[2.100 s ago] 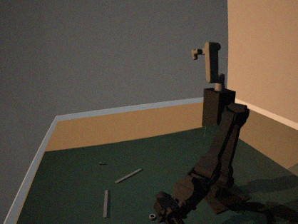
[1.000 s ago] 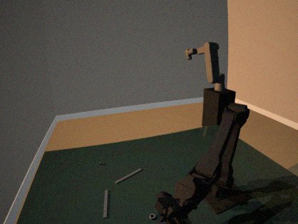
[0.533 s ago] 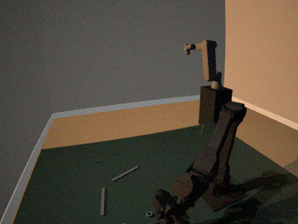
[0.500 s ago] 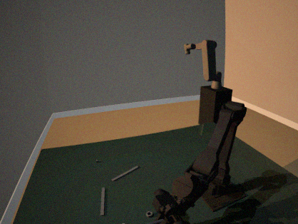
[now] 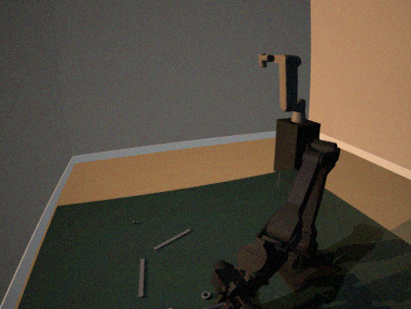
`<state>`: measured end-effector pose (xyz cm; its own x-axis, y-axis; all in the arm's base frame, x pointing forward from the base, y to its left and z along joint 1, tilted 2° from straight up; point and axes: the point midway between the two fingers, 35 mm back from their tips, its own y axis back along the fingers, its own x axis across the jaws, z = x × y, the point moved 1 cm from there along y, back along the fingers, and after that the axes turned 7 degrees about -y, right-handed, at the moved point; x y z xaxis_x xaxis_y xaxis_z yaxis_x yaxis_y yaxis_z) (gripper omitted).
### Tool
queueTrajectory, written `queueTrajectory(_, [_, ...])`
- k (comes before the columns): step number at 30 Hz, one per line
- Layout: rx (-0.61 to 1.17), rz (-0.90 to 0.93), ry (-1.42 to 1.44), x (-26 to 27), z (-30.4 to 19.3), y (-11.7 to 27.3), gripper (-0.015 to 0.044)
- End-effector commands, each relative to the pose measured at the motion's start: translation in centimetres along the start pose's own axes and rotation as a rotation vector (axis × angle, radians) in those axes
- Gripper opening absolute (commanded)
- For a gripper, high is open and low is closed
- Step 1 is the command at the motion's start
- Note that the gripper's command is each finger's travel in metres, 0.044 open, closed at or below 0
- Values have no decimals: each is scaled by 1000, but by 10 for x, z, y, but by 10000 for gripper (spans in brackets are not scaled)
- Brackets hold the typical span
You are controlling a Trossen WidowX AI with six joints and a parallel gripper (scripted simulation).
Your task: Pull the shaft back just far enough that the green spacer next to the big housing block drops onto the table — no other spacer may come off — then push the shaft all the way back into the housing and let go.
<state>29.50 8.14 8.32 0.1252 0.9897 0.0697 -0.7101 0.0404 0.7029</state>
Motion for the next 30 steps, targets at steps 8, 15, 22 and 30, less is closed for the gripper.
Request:
queueTrajectory(8, [0,0,0,0,0,0,0])
queueTrajectory(15, [-3,-2,-4,0,1,-1,0])
queueTrajectory(22, [-3,-2,-4,0,3,-2,0])
queueTrajectory(30, [-3,-2,-4,1,6,-4,0])
